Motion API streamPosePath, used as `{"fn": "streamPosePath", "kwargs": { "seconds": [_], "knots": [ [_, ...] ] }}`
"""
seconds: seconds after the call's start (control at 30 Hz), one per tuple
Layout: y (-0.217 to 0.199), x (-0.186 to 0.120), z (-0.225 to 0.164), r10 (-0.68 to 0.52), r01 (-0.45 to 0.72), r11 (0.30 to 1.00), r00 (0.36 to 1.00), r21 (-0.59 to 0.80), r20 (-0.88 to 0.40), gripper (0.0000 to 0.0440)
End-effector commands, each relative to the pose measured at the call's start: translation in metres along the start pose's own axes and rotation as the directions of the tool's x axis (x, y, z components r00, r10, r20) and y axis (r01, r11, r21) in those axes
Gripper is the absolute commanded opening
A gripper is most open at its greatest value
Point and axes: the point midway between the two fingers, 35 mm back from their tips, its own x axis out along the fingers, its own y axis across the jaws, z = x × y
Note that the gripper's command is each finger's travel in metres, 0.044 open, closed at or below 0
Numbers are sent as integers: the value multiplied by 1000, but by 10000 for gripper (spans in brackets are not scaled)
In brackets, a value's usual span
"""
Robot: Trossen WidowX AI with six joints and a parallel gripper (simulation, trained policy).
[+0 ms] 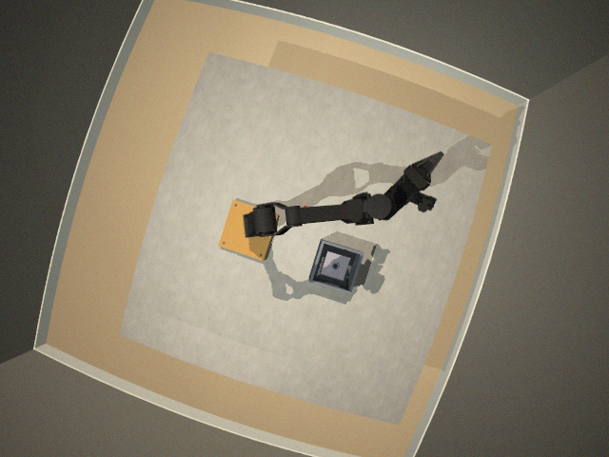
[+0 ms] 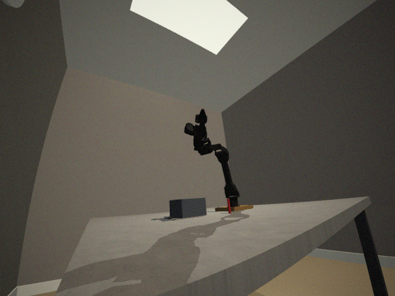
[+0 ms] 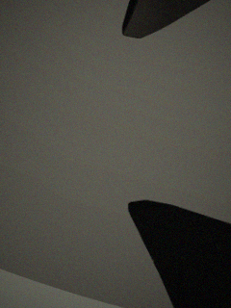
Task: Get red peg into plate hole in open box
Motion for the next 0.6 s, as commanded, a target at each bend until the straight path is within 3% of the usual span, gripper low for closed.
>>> {"fn": "streamPosePath", "kwargs": {
  "seconds": [0.0, 0.03, 0.57],
  "knots": [
    [-1, -2, 2, -16, 16, 1000, 1000, -8, 20, 425],
    [-2, -4, 5, -35, 36, 999, 999, -12, 39, 440],
    [4, -62, 10, -297, 328, 941, 919, -83, 260, 440]
  ]
}}
